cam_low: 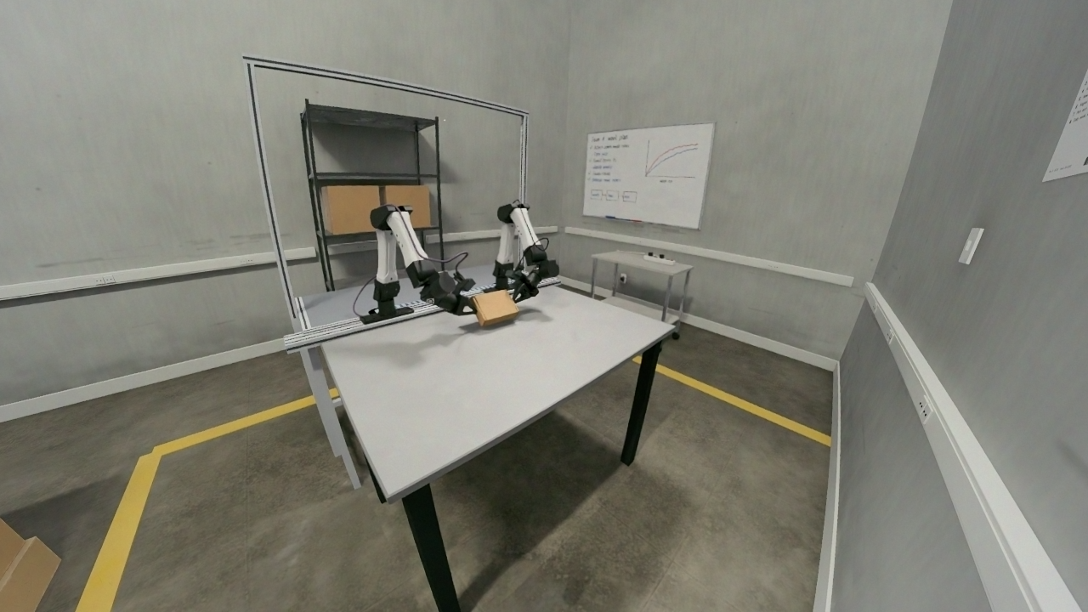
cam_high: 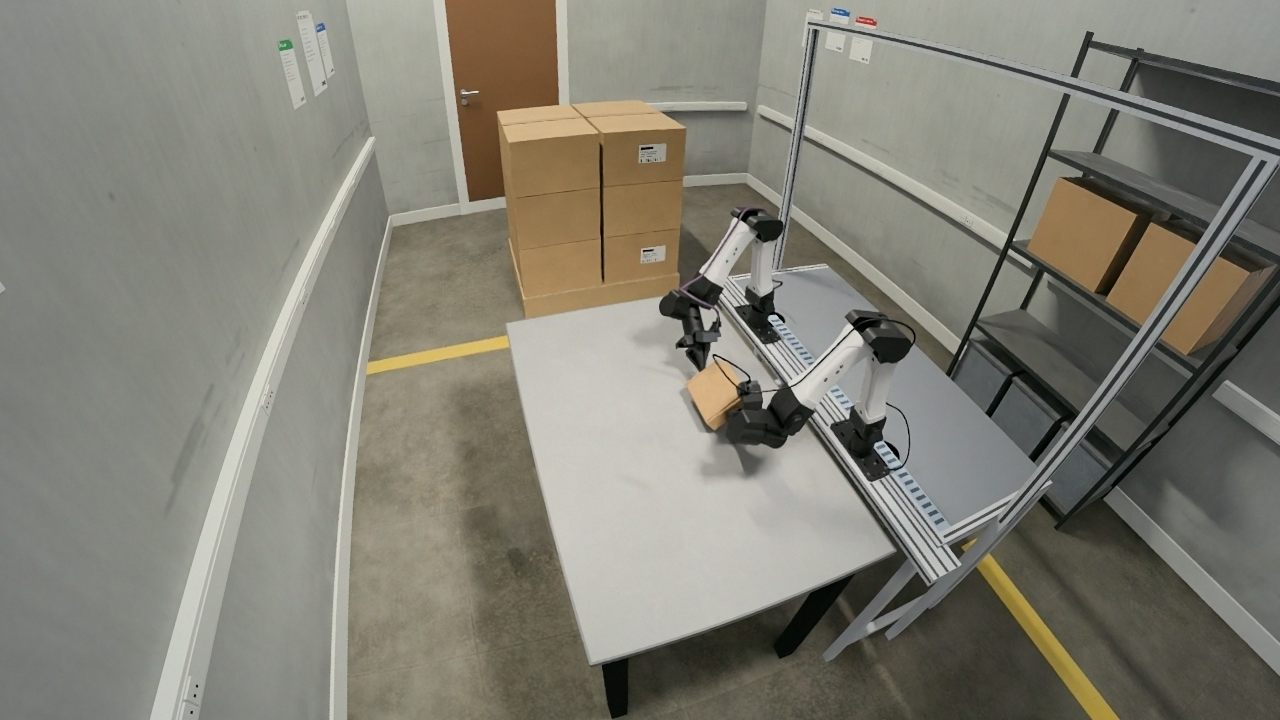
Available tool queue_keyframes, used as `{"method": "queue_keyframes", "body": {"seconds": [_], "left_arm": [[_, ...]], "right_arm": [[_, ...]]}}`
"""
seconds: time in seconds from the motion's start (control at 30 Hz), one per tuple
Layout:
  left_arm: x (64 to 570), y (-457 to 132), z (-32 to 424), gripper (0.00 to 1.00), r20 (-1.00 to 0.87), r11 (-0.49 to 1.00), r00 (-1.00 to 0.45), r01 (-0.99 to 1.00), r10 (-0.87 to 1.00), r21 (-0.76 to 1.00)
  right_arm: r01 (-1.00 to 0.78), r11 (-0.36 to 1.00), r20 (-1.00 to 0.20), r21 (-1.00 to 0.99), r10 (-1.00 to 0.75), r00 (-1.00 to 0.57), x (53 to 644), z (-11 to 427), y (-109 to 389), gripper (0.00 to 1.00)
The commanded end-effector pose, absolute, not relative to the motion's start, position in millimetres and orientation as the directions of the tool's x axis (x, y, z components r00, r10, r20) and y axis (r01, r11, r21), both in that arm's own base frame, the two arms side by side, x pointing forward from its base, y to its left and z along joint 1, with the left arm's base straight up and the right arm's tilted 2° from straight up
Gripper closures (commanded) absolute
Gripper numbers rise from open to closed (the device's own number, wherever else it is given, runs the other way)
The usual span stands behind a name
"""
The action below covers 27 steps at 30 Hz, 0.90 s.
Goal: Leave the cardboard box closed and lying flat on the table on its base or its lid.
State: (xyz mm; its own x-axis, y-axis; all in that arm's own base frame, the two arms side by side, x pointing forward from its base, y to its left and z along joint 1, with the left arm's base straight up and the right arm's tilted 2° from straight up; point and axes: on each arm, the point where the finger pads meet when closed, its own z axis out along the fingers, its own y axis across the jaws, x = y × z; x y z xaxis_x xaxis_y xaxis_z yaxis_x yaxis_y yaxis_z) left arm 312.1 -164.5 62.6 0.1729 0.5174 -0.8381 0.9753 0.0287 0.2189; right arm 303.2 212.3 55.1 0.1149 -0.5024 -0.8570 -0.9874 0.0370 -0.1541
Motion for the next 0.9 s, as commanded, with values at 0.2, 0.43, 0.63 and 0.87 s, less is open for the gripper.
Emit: {"method": "queue_keyframes", "body": {"seconds": [0.2, 0.43, 0.63, 0.87], "left_arm": [[311.8, -174.2, 72.2, 0.99, -0.829, 0.006, 0.262, 0.953, 0.494, 0.304], [312.2, -174.3, 71.5, 0.99, -0.822, 0.004, 0.283, 0.945, 0.494, 0.328], [313.5, -174.3, 74.1, 0.99, -0.811, 0.003, 0.315, 0.931, 0.493, 0.364], [314.3, -174.4, 74.1, 0.99, -0.803, 0.004, 0.335, 0.922, 0.494, 0.387]], "right_arm": [[-0.959, 0.018, -0.848, -0.283, -0.472, 0.241, 307.9, 72.8, 221.5, 0.99], [-0.953, 0.017, -0.843, -0.303, -0.47, 0.259, 306.8, 72.2, 221.5, 0.99], [-0.942, 0.019, -0.834, -0.334, -0.472, 0.286, 309.1, 73.2, 221.5, 0.99], [-0.933, 0.021, -0.826, -0.359, -0.473, 0.307, 310.9, 73.3, 221.9, 0.99]]}}
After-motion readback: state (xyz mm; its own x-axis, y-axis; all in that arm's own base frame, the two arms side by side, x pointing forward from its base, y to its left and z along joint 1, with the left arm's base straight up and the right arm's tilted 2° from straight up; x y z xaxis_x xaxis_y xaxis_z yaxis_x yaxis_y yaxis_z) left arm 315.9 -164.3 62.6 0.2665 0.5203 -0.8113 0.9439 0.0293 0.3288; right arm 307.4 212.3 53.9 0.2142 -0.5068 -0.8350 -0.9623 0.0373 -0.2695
